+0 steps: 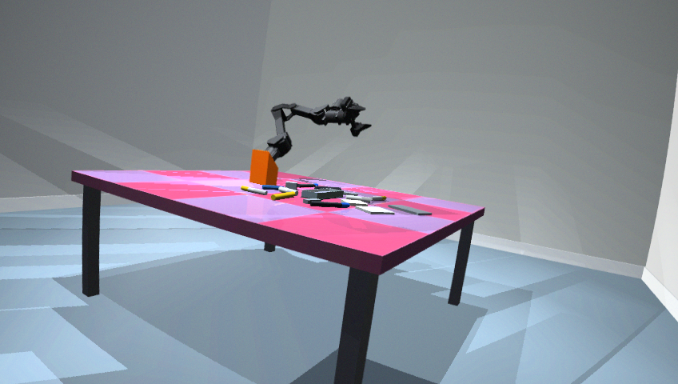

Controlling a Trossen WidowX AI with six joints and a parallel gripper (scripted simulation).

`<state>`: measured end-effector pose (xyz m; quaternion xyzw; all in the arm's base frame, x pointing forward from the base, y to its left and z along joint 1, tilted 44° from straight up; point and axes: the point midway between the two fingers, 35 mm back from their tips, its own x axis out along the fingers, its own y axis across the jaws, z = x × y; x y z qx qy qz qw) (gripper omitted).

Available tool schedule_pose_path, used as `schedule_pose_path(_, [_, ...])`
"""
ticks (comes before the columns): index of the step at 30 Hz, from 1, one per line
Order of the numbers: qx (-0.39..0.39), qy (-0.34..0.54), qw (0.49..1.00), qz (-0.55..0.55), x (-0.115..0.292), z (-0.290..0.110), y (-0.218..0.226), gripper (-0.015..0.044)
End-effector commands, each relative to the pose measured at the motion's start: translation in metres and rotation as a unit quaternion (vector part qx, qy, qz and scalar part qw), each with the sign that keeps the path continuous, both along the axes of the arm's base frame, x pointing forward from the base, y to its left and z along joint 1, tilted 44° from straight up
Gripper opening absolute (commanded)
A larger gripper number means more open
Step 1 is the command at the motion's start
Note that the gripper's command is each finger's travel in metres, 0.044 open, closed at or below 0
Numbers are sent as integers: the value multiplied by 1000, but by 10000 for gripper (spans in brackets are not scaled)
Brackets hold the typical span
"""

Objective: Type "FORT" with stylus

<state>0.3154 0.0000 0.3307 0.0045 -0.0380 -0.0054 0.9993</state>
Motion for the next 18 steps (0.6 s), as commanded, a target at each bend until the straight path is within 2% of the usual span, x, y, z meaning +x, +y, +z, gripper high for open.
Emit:
schedule_pose_path(1, [-1,6,1000,2,2,-2,0,414])
schedule_pose_path(3, [-10,52,998,18,15,-21,4,361])
schedule_pose_path(9, [-19,254,962,100,55,-112,18,204])
schedule_pose_path(16, [34,458,866,199,59,-213,32,20])
schedule_pose_path(18, [60,507,830,225,54,-238,37,0])
